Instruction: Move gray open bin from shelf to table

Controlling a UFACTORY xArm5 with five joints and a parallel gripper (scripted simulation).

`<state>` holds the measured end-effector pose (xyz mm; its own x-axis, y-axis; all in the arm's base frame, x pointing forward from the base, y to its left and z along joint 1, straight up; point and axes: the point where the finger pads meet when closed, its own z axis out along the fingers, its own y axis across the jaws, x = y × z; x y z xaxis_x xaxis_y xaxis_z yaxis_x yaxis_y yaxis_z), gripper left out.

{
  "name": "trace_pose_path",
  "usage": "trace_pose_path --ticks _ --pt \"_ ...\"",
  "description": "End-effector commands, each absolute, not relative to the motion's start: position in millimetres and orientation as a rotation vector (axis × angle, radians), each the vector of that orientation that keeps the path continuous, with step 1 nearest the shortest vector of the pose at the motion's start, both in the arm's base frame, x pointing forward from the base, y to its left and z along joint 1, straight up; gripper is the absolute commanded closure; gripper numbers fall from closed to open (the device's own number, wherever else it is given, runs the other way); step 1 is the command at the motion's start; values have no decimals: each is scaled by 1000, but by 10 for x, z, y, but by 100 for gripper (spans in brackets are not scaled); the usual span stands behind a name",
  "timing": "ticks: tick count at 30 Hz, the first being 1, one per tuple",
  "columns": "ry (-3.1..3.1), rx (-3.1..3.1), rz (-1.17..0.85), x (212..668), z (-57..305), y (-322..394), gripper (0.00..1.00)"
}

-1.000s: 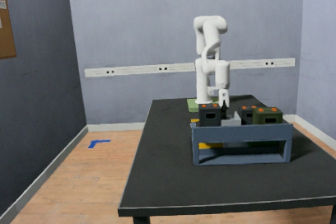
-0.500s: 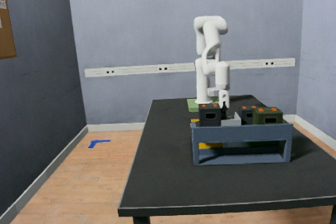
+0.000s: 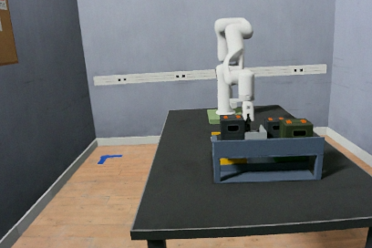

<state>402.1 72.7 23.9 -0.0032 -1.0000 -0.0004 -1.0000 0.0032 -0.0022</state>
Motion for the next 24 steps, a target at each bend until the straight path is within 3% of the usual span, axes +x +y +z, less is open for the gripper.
trace_pose_path --ticks 1,24 --pt "2222 -2215 -11 4039 238 730 100" --pt "2222 -2215 -11 4041 136 730 100"
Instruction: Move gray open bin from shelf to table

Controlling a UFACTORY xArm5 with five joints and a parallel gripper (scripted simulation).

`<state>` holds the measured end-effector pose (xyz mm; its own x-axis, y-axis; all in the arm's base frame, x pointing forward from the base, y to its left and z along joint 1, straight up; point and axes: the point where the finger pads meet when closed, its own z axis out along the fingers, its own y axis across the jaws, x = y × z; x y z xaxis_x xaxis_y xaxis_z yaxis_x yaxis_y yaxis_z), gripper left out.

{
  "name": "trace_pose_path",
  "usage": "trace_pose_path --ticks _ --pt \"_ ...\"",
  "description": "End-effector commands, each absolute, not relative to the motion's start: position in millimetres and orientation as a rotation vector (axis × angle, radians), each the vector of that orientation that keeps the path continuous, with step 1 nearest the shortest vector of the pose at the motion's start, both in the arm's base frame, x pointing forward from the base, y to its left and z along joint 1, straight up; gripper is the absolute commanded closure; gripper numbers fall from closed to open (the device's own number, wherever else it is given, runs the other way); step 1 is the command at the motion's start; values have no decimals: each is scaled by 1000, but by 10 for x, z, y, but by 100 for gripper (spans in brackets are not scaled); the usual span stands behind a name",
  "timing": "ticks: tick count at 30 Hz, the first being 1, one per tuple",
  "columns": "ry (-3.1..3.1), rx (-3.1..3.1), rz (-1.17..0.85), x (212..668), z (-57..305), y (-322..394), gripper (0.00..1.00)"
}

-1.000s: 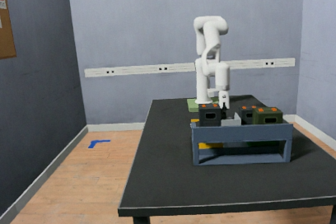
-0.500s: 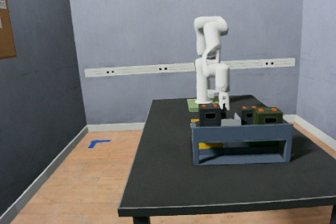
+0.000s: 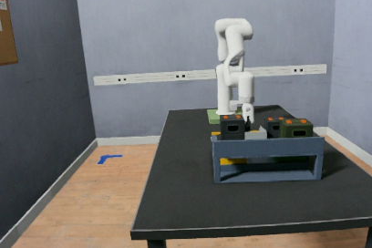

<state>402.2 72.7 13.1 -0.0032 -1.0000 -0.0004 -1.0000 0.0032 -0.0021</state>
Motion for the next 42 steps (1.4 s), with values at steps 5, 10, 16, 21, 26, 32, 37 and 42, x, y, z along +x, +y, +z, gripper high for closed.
trace_pose_path --ticks 5,10,16,21,26,32,37,42 --pt "2222 -2215 -11 4041 132 730 100" --pt "2222 -2215 -11 4041 132 730 100" --pt "2222 -2215 -11 4041 132 730 100" --pt "2222 -2215 -11 4041 132 730 100" --pt "2221 -2214 -6 4040 132 730 0" --pt "2221 -2214 -6 4040 132 730 0" --pt "2221 -2214 -6 4040 132 730 0" --pt "2221 -2214 -6 4040 132 730 0"
